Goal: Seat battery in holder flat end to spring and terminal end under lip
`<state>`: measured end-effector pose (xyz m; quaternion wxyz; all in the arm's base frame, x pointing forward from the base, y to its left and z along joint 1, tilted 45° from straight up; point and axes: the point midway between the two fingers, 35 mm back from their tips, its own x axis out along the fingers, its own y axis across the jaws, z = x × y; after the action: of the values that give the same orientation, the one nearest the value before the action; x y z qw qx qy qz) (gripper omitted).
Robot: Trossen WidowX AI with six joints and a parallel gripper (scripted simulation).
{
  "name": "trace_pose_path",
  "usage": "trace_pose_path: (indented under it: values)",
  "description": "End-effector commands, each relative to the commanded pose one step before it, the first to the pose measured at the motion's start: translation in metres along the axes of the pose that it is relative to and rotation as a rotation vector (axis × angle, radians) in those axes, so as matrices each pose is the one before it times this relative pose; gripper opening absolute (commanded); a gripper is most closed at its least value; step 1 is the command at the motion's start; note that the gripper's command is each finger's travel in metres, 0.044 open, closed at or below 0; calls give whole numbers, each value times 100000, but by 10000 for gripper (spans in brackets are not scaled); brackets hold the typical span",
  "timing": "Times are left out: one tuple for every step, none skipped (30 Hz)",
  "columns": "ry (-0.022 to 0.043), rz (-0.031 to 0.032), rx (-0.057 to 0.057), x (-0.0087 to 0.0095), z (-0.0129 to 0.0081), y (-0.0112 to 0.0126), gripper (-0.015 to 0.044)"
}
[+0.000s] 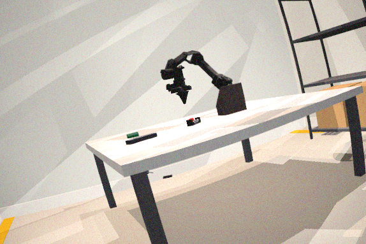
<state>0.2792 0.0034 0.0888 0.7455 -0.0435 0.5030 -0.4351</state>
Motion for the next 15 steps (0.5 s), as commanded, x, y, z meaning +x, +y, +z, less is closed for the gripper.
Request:
trace_pose_path:
  values:
    - [597,-379,609,-629,-65,-234,0]
    - [0,0,0,0,0,0,0]
    - [0,0,0,0,0,0,0]
    - [0,0,0,0,0,0,0]
    - [-188,-215,-688,334,-32,49,0]
    - [0,0,0,0,0,0,0]
    - [0,0,0,0,0,0,0]
    - [0,0,0,0,0,0,0]
    - [0,0,0,0,0,0,0]
    - [38,16,1949,54,18,-25,26]
    - [42,46,5417,235,17,-52,53]
    - [67,65,9030,389,31,-90,79]
    - [76,63,11405,489,47,-119,105]
    - [64,45,11461,488,58,-123,131]
    - [49,29,11463,484,70,-126,157]
